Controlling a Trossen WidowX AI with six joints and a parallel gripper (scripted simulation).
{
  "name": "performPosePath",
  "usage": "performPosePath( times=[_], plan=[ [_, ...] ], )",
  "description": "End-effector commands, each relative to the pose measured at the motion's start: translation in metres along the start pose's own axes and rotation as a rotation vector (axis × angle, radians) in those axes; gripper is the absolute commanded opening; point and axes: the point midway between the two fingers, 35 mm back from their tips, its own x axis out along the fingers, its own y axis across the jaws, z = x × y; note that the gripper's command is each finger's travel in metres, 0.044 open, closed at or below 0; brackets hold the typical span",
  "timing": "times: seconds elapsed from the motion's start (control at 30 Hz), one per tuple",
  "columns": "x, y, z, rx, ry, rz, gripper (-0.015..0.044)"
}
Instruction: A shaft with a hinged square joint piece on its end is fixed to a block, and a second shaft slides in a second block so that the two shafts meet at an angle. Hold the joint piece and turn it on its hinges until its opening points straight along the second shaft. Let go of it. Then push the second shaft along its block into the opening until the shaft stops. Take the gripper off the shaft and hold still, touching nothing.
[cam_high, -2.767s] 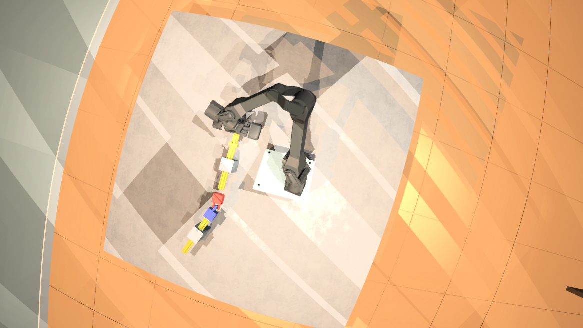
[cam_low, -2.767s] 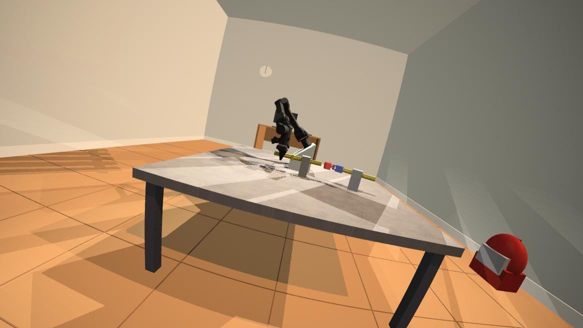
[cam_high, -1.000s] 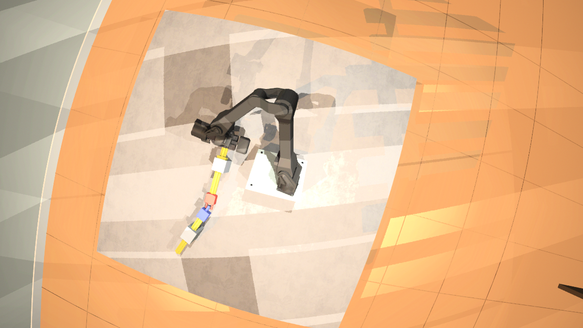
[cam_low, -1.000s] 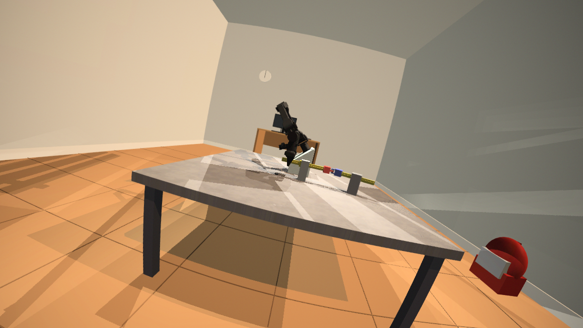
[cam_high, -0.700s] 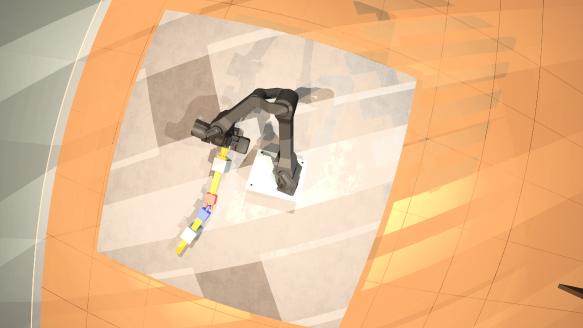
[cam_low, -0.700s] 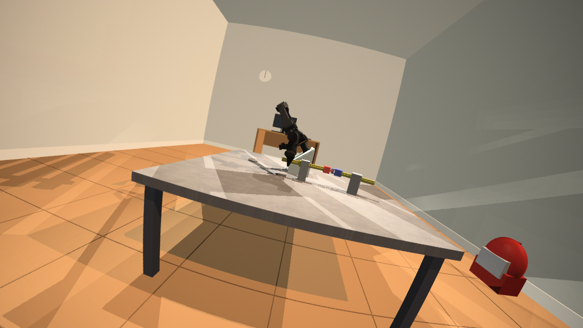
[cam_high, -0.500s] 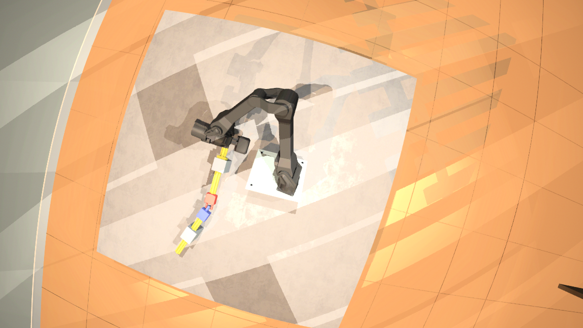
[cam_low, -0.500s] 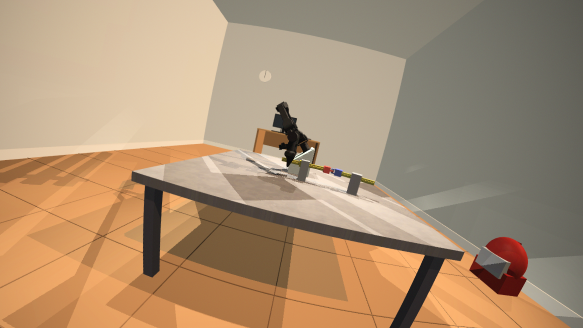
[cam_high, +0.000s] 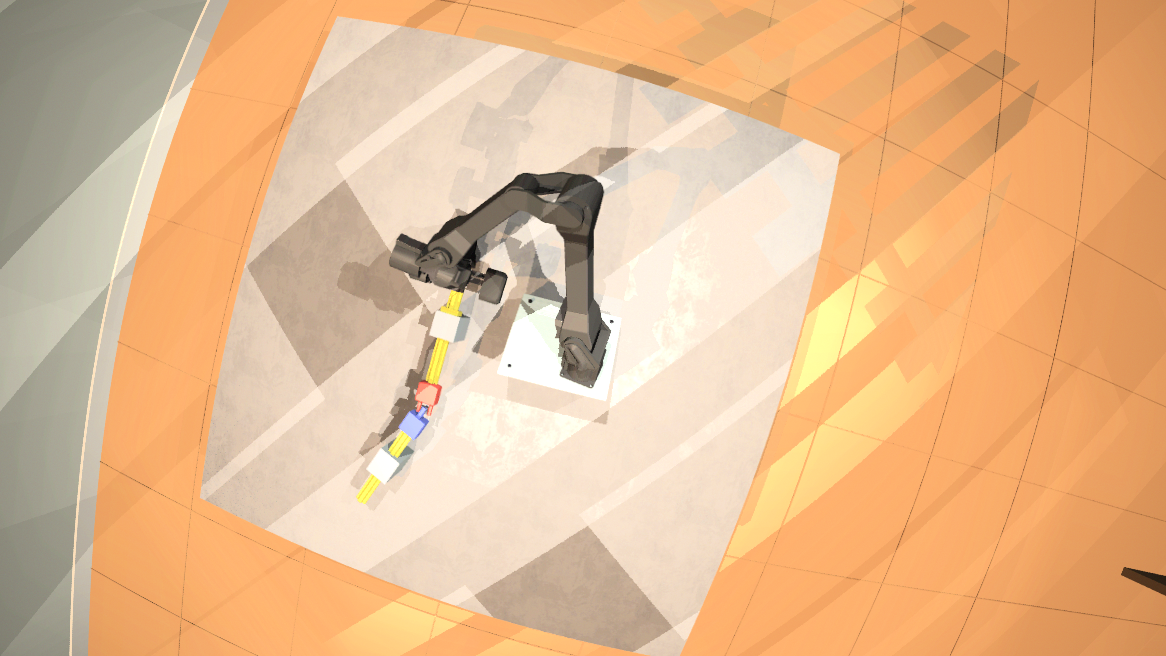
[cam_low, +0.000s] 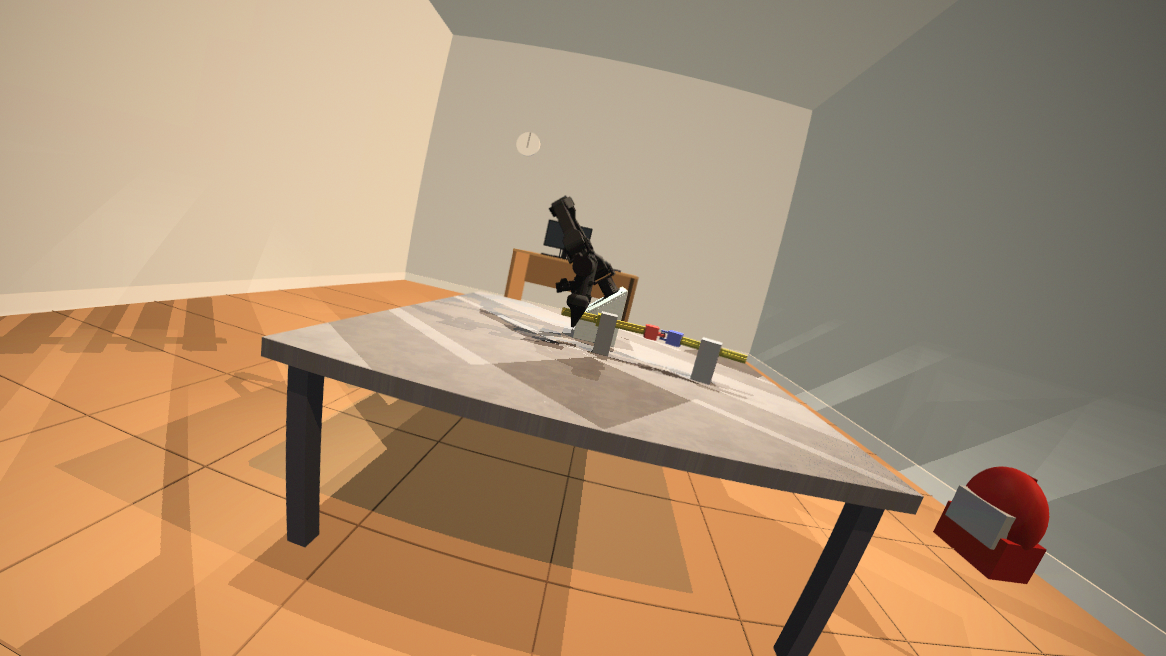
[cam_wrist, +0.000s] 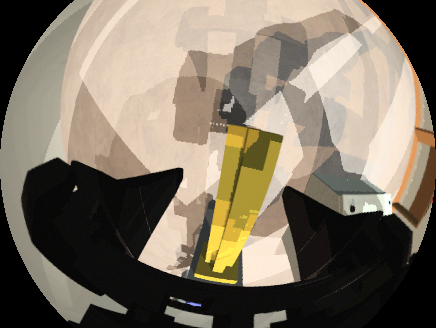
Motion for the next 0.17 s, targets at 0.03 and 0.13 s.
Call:
performPosePath(
  times=[0.03,0.13],
  plan=[
    [-0.009,0.001,0.000,-0.001,0.003,0.001,0.0440],
    [-0.030,0.000,-0.001,-0.003,0.008,0.001,0.0440]
  ],
)
